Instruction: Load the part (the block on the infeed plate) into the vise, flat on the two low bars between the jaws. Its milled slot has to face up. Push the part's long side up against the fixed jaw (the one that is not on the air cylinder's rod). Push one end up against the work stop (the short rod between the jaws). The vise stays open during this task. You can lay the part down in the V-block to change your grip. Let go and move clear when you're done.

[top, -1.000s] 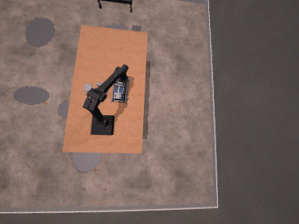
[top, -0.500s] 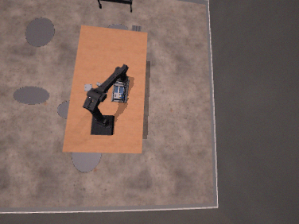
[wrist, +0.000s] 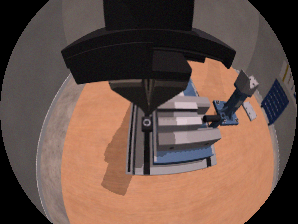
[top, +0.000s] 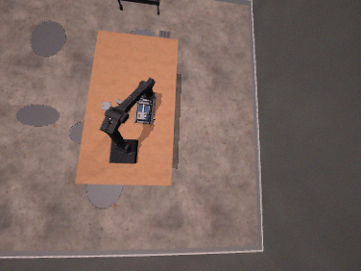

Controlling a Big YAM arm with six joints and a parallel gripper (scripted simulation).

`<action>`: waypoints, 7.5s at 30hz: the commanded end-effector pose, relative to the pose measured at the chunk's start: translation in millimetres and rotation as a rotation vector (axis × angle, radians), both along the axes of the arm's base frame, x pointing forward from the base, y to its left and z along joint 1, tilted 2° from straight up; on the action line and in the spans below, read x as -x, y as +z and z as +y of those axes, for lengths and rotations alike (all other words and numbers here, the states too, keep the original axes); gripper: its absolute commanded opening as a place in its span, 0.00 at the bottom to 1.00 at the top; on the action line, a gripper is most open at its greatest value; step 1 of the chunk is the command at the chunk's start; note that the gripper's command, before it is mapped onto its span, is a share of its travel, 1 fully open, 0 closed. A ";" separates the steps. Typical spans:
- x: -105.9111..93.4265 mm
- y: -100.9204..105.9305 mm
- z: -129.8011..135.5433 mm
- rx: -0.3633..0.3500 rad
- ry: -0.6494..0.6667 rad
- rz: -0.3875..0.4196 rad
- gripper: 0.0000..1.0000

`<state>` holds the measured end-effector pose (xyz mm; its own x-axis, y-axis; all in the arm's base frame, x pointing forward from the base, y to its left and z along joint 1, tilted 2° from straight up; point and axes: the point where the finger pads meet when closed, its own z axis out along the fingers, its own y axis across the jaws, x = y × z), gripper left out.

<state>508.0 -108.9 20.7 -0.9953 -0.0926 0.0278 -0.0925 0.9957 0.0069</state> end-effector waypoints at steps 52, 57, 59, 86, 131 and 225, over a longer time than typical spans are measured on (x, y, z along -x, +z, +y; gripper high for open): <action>-7.6 -11.6 6.9 0.002 0.006 -0.010 0.00; -7.6 -11.6 6.9 0.002 0.006 -0.010 0.00; -7.6 -11.6 6.9 0.002 0.006 -0.010 0.00; -7.6 -11.6 6.9 0.002 0.006 -0.010 0.00; -8.6 -6.9 8.5 0.003 0.004 -0.019 0.00; -8.2 5.3 30.0 0.005 0.003 -0.041 0.00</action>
<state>505.6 -89.0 9.7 -0.9957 -0.0874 0.0301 -0.0873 0.9962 0.0062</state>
